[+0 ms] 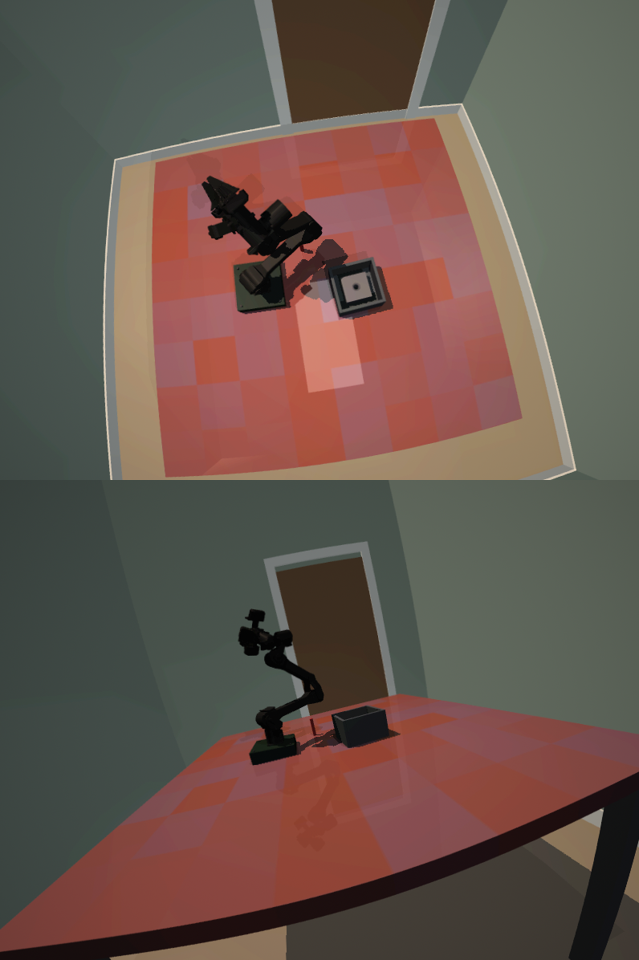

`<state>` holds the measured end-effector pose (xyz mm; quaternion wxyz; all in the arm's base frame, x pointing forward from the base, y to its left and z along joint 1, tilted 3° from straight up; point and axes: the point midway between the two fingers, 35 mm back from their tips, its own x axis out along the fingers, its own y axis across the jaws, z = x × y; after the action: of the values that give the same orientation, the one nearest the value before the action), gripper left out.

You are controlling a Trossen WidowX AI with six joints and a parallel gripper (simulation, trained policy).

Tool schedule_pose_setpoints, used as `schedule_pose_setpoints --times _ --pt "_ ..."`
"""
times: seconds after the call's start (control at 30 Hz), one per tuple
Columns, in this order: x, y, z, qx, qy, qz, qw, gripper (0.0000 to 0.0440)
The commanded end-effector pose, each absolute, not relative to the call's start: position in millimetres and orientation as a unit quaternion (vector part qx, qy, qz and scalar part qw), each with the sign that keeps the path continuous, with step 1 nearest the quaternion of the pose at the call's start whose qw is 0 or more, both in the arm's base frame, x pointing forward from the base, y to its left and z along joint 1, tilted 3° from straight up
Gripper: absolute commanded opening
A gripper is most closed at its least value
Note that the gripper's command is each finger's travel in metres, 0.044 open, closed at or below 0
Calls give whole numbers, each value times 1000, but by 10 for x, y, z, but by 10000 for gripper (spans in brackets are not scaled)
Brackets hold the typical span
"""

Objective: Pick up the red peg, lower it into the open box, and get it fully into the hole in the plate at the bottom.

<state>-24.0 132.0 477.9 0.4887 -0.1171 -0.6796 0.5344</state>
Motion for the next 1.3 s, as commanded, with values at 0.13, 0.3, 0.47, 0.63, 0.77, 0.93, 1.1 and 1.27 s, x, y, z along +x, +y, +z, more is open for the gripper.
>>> schedule_pose_setpoints --times 0.13,0.3,0.47,0.63,0.77,0.93,1.1,1.27 --pt "-471 1208 4806 -68 -691 565 445 440" --pt "-750 1009 4801 -14 -698 602 388 440" --pt "-1003 750 4773 37 -701 634 324 440" --pt "-1206 448 4723 84 -700 661 257 440" --pt "-1323 188 4672 120 -695 680 200 440" --pt "-1408 -142 4600 163 -685 699 128 440" --pt "-1450 -524 4483 197 -675 710 50 440" --pt "-1416 -889 4349 227 -660 715 -30 440"
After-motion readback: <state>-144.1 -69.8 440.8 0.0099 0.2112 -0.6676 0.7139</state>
